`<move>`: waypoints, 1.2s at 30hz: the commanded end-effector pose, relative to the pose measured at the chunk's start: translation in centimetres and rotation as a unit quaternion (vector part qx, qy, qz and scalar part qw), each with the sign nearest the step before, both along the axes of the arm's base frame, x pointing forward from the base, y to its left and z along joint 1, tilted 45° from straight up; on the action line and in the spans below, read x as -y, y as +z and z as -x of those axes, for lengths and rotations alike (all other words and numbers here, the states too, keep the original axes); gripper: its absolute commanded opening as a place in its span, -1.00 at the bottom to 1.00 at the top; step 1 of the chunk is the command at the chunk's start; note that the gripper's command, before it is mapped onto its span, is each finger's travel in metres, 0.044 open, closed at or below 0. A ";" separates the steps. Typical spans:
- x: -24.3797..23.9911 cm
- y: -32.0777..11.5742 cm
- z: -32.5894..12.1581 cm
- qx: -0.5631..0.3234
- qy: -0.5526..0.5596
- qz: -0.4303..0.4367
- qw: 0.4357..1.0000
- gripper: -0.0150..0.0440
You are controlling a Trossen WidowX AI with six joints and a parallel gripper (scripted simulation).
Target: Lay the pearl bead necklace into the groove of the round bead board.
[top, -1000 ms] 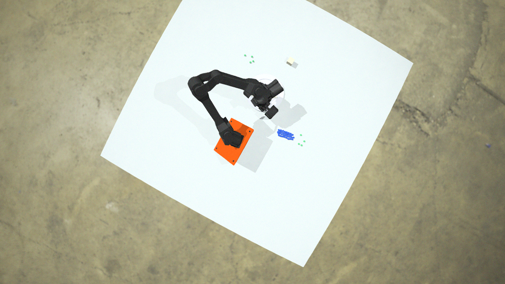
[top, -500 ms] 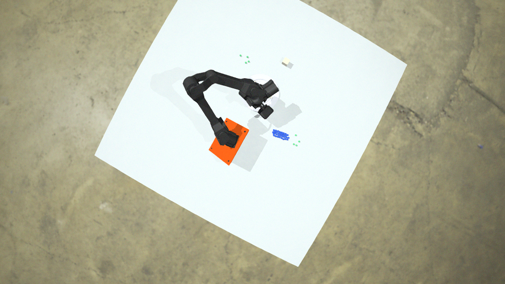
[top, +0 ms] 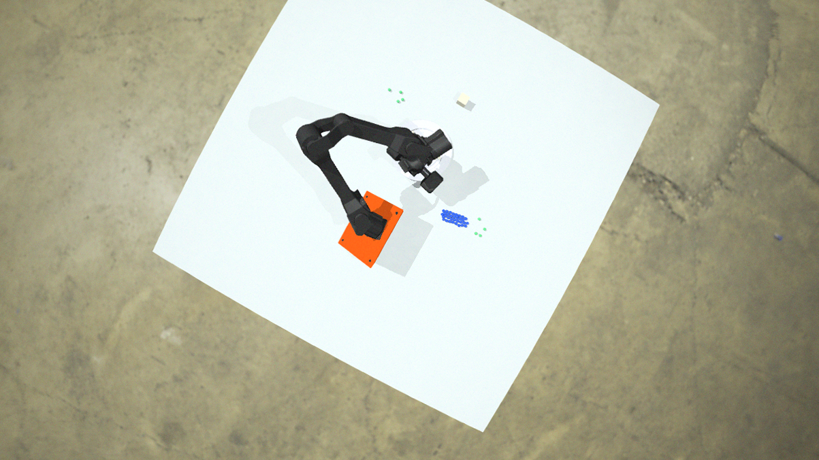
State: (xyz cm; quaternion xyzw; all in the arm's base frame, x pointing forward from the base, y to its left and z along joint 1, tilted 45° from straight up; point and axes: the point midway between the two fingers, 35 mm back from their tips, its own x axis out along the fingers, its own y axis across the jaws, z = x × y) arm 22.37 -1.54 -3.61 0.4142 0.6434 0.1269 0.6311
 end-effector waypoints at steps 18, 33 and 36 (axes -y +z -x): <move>0.7 0.7 -0.3 -0.031 -0.034 -0.007 0.999 0.73; 1.9 2.0 -0.8 -0.110 -0.115 -0.023 0.987 -0.08; 1.3 1.4 -0.9 -0.110 -0.115 -0.023 0.987 -0.08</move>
